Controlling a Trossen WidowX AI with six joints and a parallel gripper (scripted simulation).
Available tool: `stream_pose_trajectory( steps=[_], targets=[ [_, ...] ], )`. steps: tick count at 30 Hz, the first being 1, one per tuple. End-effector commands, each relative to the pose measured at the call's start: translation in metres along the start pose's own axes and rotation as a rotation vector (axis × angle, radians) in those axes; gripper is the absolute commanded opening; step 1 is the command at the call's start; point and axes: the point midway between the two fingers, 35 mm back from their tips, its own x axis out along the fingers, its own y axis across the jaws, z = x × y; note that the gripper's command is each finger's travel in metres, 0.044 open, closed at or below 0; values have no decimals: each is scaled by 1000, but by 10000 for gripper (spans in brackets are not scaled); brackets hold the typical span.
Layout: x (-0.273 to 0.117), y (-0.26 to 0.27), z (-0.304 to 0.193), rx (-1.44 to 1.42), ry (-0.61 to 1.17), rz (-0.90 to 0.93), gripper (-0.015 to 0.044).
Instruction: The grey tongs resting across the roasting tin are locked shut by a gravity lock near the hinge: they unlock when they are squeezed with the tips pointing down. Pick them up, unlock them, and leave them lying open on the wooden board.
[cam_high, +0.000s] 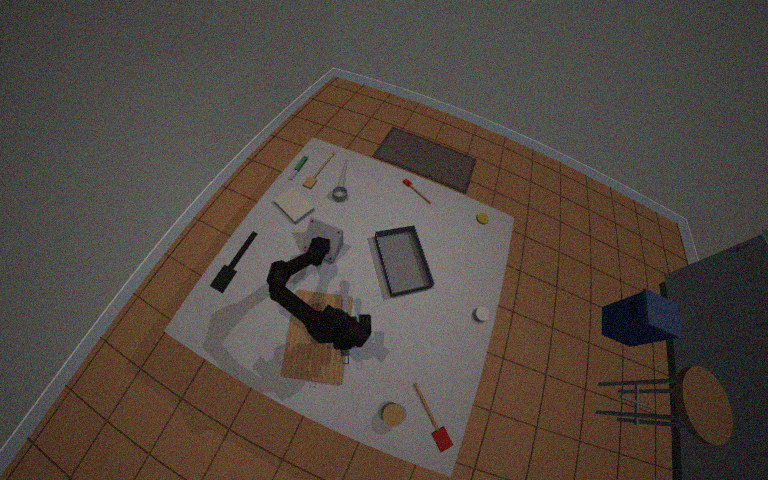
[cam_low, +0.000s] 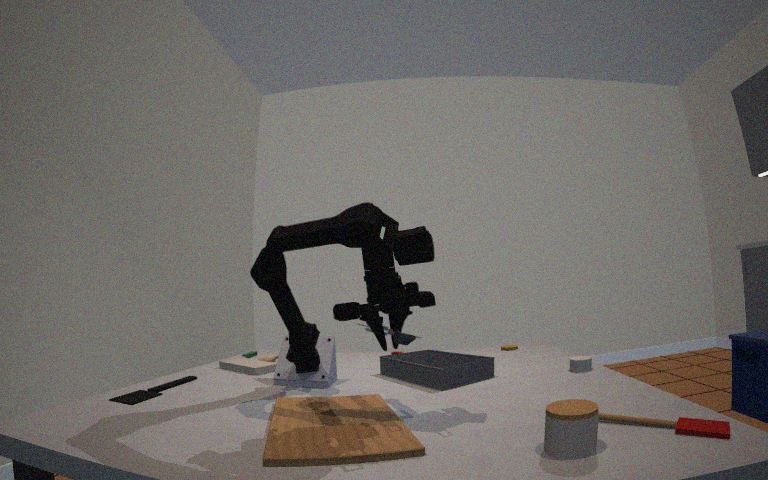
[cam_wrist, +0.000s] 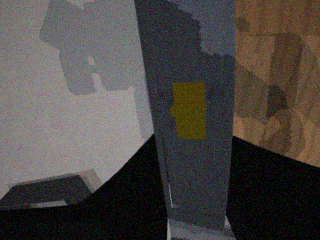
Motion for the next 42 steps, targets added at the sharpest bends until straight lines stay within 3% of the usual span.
stream_pose_trajectory(
  steps=[1, 20, 33, 42],
  targets=[
    [-5, -19, 8, -69, -4, 15, -150],
    [-28, -106, 26, -401, -70, -2, -150],
    [-29, -107, 26, -406, -79, 1, -150],
    [-33, -100, 27, -434, -220, 62, -150]
  ],
)
